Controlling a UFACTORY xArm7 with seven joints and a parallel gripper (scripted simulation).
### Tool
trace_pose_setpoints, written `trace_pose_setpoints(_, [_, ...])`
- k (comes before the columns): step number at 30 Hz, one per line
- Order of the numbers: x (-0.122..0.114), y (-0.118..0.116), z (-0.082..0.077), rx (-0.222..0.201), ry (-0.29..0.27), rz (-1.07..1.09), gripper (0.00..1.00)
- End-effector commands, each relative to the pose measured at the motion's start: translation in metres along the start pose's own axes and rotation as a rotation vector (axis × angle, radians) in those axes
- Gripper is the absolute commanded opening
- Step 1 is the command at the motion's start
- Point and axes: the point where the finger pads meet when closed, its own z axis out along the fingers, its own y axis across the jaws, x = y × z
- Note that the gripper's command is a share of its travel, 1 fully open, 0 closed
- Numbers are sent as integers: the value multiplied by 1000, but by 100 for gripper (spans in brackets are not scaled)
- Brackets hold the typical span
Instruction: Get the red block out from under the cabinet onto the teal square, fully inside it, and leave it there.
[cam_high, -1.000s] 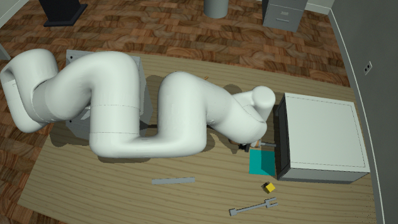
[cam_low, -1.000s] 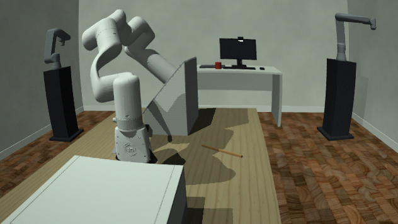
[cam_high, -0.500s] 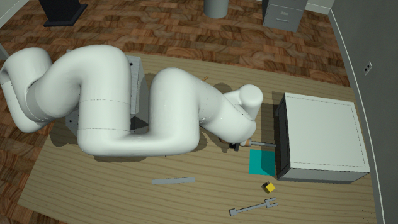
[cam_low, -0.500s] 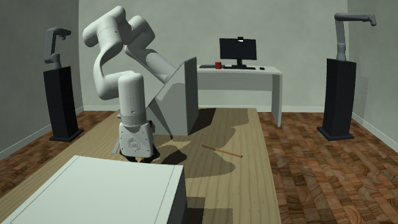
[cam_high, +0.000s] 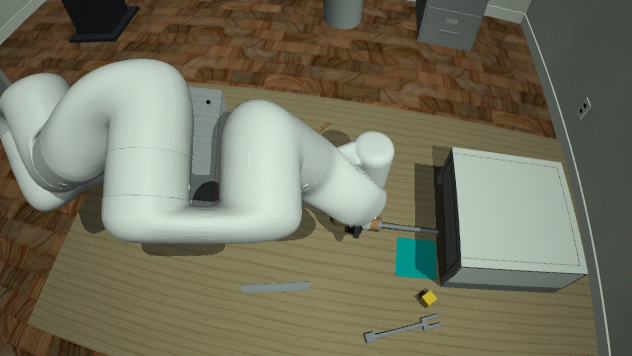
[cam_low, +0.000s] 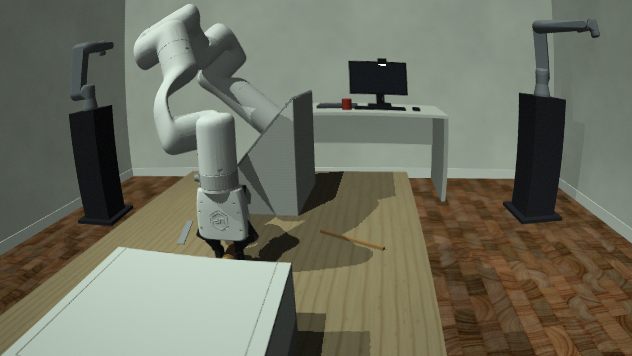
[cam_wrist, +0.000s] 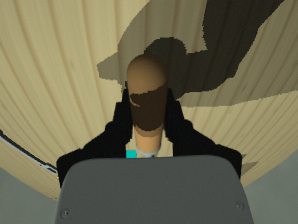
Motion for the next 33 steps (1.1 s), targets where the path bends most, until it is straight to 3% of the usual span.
trace_pose_setpoints(1, [10, 1, -2, -2, -6, 0, 0])
trace_pose_setpoints(22, [62, 1, -2, -2, -6, 0, 0])
trace_pose_setpoints(33, [77, 1, -2, -2, -6, 1, 0])
